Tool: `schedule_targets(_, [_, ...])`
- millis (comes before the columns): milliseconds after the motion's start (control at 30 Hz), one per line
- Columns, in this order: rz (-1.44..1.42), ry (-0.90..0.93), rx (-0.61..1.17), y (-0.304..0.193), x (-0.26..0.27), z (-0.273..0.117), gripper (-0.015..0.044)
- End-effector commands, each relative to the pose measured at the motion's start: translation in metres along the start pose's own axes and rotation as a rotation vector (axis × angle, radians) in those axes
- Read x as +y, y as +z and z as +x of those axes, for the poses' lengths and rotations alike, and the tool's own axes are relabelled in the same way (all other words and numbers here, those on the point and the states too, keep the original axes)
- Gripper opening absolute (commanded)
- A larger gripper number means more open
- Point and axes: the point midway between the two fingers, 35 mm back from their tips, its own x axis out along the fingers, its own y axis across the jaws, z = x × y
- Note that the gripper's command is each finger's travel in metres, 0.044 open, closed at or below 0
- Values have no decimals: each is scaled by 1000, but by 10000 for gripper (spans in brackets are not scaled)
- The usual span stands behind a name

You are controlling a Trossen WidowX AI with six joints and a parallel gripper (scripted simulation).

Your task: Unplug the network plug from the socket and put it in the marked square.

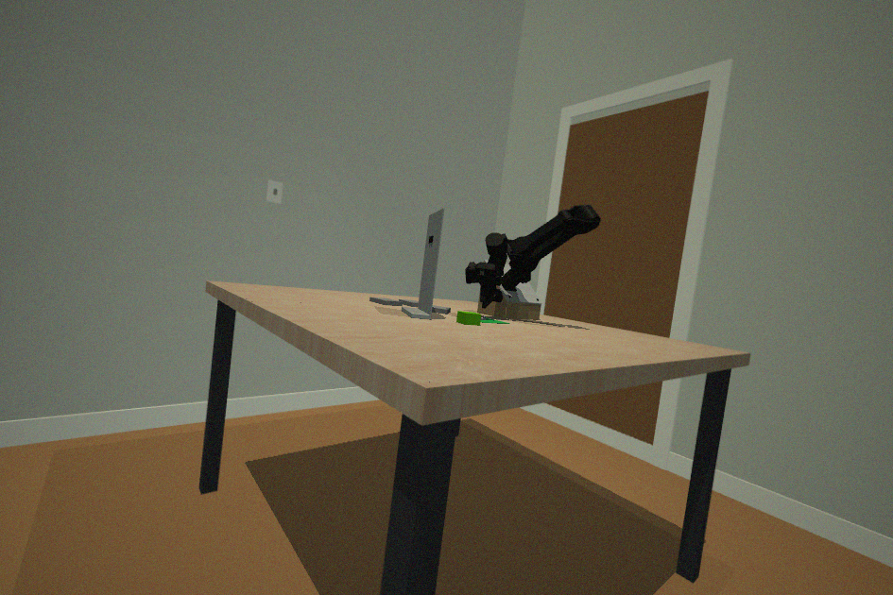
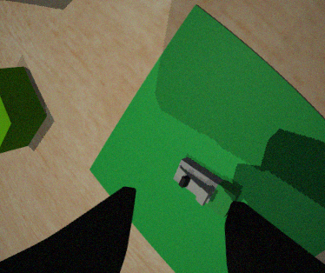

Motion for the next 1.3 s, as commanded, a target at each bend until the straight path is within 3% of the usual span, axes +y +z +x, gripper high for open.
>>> schedule_targets(0, [-13, 1, 0, 1, 3, -2, 156])
schedule_targets(1267, [-15, -21, -7, 8, 13, -22, 156])
